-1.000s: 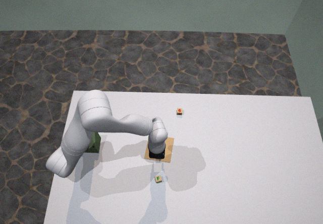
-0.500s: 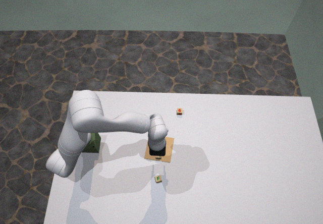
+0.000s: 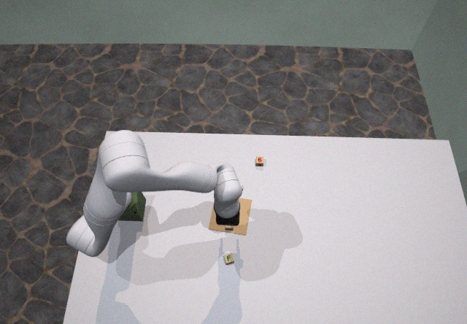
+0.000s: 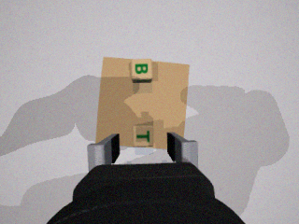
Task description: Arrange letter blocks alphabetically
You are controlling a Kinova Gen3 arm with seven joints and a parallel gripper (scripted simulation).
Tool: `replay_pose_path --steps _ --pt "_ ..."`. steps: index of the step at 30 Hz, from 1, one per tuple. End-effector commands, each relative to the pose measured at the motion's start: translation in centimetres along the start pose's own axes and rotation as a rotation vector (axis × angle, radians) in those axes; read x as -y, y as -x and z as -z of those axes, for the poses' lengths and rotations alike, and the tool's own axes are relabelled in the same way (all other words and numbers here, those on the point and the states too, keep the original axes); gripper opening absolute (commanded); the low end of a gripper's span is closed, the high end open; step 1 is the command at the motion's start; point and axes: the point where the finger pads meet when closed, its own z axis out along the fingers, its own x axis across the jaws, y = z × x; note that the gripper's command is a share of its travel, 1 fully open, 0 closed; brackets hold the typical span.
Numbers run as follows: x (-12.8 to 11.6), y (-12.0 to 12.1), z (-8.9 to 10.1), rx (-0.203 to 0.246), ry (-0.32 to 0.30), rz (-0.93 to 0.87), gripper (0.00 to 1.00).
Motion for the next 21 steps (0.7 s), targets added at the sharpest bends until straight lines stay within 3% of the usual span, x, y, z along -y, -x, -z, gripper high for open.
replay_pose_path --steps 1,21 --pt "0.03 -0.04 0.06 -0.001 -0.001 0.000 1.00" --pt "-0.43 0.54 -0.16 0.014 -0.004 0.140 1.00"
